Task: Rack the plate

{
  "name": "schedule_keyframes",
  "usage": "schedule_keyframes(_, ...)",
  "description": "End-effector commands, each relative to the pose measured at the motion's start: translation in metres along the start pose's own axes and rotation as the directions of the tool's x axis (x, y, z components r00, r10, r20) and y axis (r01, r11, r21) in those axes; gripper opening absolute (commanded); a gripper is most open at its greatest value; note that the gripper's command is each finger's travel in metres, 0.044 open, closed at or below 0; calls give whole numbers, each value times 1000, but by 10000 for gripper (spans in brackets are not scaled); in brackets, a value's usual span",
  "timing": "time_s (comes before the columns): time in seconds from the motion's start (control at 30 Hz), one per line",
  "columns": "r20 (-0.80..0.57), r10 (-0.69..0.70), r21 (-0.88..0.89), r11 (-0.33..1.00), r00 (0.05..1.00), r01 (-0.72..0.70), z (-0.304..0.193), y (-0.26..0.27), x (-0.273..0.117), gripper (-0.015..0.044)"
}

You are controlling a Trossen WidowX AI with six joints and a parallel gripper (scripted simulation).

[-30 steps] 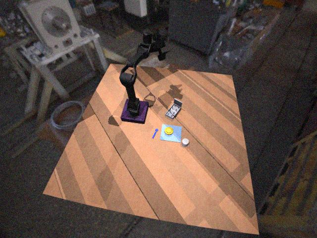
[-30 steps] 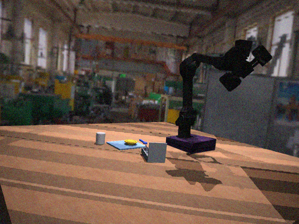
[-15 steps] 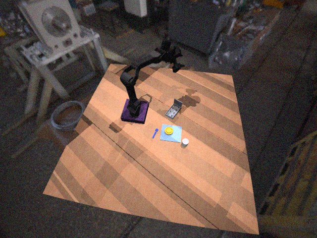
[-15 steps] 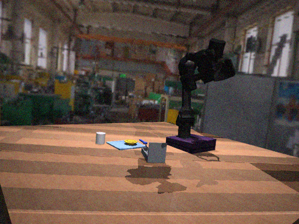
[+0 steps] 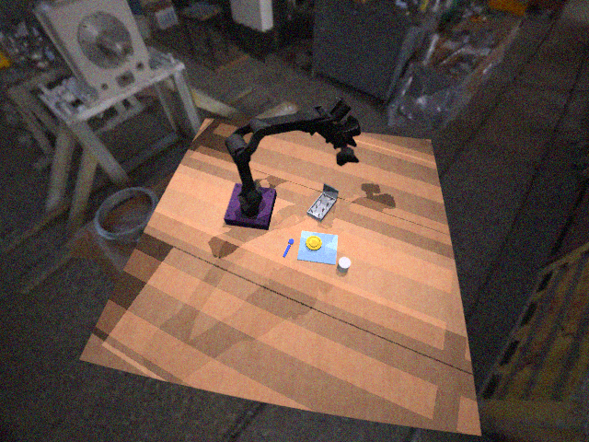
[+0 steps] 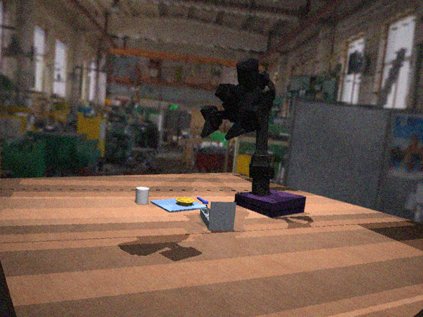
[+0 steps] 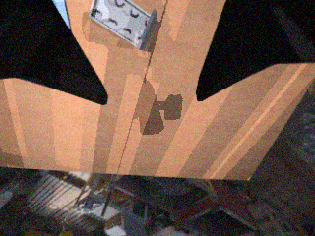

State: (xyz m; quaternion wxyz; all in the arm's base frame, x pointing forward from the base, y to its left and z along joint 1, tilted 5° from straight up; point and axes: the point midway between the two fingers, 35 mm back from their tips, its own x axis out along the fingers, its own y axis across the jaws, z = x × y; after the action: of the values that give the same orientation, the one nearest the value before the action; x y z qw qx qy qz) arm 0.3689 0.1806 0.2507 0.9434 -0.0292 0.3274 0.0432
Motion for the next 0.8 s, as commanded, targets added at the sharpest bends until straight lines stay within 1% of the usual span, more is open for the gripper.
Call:
schedule_keyframes(0.0, -91, -61, -38, 998, 994, 58, -7, -39, 9, 400)
schedule_keyframes(0.2, -265, -144, -79, 989, 953, 127, -29, -106, 14, 400)
schedule_keyframes(0.4, -446, -179, -87, 984, 877, 156, -58, -168, 4, 400)
schedule_keyframes(0.57, -584, -161, -60, 986, 795, 156, -85, -212, -15, 400)
schedule_keyframes(0.77, -718, -83, 20, 990, 692, 139, -118, -251, -47, 400)
